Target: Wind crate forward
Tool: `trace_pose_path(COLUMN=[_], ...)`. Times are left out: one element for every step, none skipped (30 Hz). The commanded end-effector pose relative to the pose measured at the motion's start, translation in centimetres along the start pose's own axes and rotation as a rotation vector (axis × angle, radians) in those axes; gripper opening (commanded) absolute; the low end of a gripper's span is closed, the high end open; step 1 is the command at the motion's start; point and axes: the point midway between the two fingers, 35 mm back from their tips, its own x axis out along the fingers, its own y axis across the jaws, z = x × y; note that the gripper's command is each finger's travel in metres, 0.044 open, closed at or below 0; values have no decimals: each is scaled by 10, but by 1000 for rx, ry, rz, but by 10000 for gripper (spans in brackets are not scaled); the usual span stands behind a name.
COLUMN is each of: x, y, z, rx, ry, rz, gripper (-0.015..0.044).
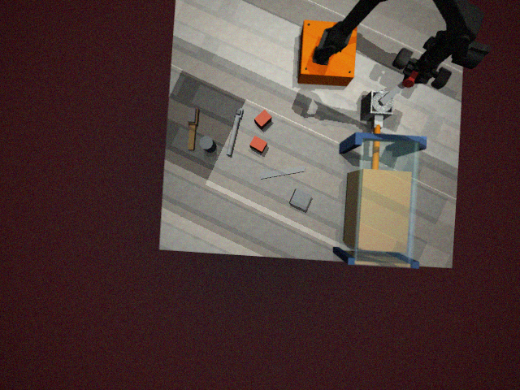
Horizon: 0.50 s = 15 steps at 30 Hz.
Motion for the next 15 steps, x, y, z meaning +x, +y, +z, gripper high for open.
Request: trace_pose_path(x=[4,4,4,4,4,4,4,4,4,3,3,3,3,3,3], y=[21,22,23,25,26,27,28,30,31,33,34,35,36,38,39], z=[5,5,5,5,5,5,5,5,5,5,5,5,5,5,5], rx=[-5,-5,-5,-5,-5,-5,-5,-5,-5,-5,-5,-5,-5,-5,-5], ry=[-7,-7,-7,-7,-7,-7,-7,-7,-7,-7,-7,-7,-7,-7,-7], rz=[52,52,52,52,52,52,52,52,52,52,53,53,53,53,53], gripper=[0,0,0,0,0,0,0,0,0,0,0,0,0,0,0])
